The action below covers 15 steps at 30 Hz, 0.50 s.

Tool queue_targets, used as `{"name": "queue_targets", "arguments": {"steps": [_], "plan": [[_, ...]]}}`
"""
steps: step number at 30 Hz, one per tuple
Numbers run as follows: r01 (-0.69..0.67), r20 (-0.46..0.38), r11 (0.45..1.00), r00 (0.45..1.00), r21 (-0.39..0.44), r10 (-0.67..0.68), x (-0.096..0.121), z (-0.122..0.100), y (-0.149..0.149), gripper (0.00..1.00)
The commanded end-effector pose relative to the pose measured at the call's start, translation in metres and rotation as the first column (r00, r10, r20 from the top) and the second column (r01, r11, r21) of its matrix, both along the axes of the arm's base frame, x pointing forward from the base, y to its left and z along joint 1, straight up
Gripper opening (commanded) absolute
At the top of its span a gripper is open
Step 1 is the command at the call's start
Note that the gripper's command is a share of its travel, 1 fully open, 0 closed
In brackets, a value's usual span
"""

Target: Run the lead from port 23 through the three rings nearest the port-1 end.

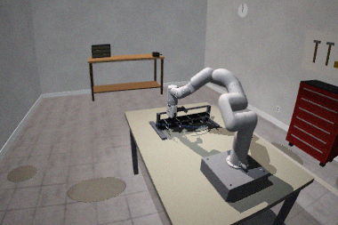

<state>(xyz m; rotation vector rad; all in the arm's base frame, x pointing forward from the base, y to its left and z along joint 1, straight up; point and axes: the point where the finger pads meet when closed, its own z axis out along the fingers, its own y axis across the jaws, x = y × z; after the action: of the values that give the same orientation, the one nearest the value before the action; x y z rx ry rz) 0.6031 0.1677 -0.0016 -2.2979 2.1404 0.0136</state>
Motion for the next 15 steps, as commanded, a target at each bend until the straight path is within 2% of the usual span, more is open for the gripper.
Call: {"name": "queue_targets", "arguments": {"steps": [1,15], "plan": [[0.000,0.005,1.000,1.000,0.001,0.000,0.002,0.003,0.001,0.33],[0.000,0.005,1.000,1.000,0.001,0.000,0.002,0.025,0.000,0.33]]}}
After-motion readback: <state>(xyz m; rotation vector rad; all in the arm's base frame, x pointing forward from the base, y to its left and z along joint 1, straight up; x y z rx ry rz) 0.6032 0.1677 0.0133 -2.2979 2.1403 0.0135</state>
